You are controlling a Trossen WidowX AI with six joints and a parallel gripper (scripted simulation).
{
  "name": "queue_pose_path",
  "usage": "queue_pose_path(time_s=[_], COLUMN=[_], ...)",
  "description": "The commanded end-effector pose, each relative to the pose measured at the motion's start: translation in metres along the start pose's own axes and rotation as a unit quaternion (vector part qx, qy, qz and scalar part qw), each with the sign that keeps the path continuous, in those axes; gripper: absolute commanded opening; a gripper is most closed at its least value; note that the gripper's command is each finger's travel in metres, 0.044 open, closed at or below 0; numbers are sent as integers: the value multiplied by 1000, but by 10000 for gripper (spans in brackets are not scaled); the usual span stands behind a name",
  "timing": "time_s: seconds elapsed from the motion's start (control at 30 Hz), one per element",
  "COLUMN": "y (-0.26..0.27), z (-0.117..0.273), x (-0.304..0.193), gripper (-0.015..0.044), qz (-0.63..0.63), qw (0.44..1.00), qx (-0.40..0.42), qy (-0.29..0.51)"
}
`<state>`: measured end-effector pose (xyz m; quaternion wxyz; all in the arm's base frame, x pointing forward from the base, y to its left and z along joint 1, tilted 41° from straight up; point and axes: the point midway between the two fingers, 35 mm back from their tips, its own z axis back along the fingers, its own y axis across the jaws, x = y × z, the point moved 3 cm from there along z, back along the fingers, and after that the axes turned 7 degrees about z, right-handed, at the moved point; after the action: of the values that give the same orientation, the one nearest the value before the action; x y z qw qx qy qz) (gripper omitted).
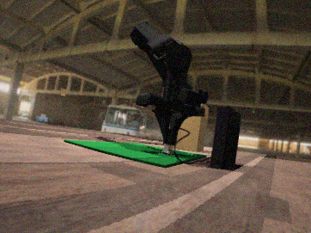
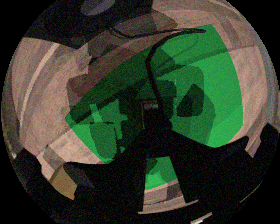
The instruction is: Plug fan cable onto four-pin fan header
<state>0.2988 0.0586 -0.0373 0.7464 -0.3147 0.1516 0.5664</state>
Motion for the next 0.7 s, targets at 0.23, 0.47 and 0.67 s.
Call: queue_pose_path(time_s=[0.23, 0.47, 0.67], y=[-1, -1, -1], z=[-3, -7, -11], x=[0, 0, 0], gripper=[0, 0, 0], qz=[2, 2, 2], qw=[1000, 1000, 1000], qx=[-2, -2, -2], qy=[1, 1, 1])
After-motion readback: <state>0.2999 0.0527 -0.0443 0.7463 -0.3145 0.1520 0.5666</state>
